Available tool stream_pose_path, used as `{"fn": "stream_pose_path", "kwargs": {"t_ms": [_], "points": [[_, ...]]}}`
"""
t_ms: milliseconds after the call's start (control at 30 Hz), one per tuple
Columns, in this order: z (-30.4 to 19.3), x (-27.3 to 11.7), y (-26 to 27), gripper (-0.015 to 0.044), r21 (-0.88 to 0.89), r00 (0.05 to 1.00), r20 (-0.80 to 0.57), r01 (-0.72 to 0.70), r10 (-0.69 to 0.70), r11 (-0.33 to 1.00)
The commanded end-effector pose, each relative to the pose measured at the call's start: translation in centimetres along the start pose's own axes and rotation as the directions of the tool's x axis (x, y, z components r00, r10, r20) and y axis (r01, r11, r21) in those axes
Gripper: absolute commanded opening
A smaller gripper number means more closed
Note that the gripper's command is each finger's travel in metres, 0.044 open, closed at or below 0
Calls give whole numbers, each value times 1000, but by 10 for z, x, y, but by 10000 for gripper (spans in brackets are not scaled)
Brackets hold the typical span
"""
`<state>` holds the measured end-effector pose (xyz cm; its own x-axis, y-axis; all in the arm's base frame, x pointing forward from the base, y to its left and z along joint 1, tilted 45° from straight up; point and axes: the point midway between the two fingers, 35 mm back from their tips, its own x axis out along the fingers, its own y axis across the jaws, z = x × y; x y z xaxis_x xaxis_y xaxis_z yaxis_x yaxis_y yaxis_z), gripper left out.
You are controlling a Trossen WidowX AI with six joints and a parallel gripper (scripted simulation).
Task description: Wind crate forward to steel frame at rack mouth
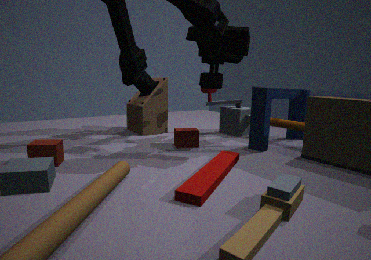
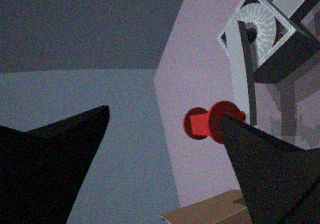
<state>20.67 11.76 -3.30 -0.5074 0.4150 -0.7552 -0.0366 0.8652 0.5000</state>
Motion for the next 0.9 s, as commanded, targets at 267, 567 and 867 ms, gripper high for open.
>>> {"fn": "stream_pose_path", "kwargs": {"t_ms": [267,567,867], "points": [[16,51,33,440,-296,614,-140,723,-777,625],[26,65,56,440,-391,327,4,870,-945,300],[27,77,21,440,-395,331,5,868,-944,302]]}}
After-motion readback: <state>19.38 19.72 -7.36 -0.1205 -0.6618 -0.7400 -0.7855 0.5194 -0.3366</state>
